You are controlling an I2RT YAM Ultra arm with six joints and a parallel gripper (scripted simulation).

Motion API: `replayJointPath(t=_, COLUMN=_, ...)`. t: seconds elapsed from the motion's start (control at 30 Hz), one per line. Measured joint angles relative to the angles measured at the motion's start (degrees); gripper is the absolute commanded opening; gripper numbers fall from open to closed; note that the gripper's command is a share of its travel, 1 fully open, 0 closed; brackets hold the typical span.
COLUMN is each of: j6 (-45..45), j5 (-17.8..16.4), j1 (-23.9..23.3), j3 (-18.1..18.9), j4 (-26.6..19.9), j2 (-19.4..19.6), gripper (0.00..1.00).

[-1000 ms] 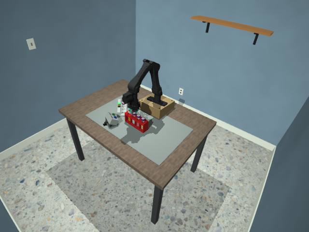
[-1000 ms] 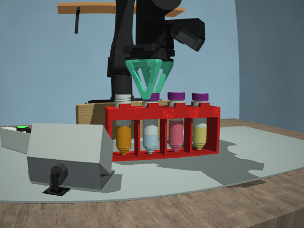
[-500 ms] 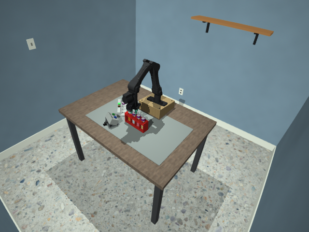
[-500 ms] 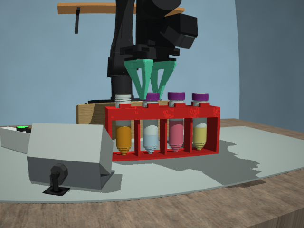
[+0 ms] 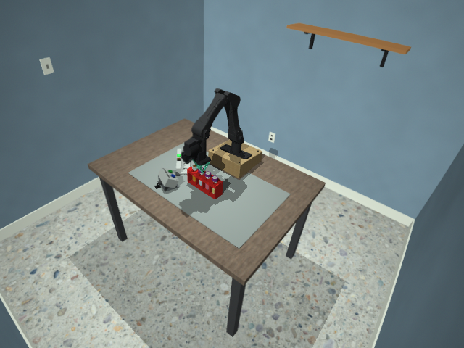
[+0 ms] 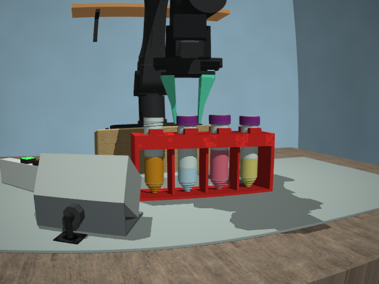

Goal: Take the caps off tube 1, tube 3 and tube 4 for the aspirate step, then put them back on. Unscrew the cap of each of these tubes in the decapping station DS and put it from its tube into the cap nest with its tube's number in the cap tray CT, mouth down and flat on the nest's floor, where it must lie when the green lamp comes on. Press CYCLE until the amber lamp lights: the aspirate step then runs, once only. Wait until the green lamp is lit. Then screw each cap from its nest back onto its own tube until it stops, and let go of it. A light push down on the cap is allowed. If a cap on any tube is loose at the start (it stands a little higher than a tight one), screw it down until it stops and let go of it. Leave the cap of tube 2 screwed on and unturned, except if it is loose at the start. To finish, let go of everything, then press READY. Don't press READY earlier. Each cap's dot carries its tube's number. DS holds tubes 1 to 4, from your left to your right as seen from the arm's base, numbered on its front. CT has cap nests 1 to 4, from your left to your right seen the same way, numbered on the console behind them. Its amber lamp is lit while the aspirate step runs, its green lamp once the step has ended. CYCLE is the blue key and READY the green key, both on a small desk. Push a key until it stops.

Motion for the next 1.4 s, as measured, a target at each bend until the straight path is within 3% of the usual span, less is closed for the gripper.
replayJointPath(t=0.37, j6=25.77, j5=-0.04, j1=0.0, j3=-0.02, j4=0.04, j2=0.0, gripper=0.0)
replayJointPath(t=0.53, j6=30.97, j5=-0.04, j1=0.0, j3=-0.02, j4=0.04, j2=0.0, gripper=0.0)
replayJointPath(t=0.57, j6=31.47, j5=-0.04, j1=0.0, j3=-0.02, j4=0.04, j2=0.0, gripper=0.49)
replayJointPath(t=1.07, j6=33.51, j5=-0.04, j1=-0.02, j3=-0.02, j4=-0.09, j2=-0.02, gripper=0.49)
replayJointPath(t=1.4, j6=33.66, j5=-0.04, j1=-0.02, j3=2.82, j4=-4.46, j2=-1.44, gripper=0.49)
